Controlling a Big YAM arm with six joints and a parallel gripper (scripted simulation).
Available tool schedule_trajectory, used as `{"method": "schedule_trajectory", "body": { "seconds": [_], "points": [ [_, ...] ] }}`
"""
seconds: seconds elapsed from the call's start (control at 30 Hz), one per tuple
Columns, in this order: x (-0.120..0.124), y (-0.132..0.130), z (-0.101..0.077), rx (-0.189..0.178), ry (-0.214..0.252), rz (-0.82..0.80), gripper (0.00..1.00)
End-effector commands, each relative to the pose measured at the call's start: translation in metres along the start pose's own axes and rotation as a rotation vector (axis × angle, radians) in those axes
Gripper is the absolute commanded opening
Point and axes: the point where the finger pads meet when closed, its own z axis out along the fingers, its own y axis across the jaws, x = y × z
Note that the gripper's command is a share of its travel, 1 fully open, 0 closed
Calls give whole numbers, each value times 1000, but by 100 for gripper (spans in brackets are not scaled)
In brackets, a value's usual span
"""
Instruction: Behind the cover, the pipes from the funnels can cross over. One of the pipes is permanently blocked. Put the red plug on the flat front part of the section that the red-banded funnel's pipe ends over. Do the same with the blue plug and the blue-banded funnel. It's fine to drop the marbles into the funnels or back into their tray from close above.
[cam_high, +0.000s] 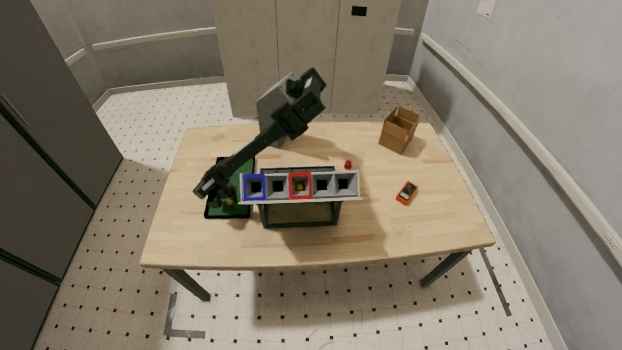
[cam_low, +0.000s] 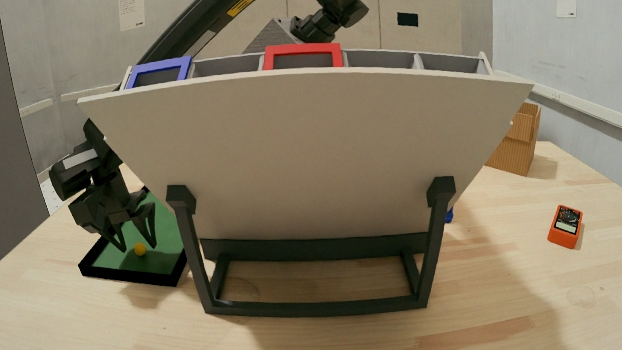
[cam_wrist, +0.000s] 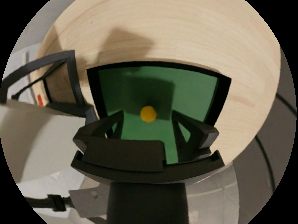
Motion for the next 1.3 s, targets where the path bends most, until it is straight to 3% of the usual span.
{"method": "schedule_trajectory", "body": {
  "seconds": [0.0,0.4,0.43,1.27],
  "points": [
    [-6,-2,6,-3,-4,-2,80],
    [-5,-2,8,-9,2,0,80],
    [-4,-2,-4,2,-12,-1,0],
    [-3,-2,-4,1,-11,0,0]
  ]
}}
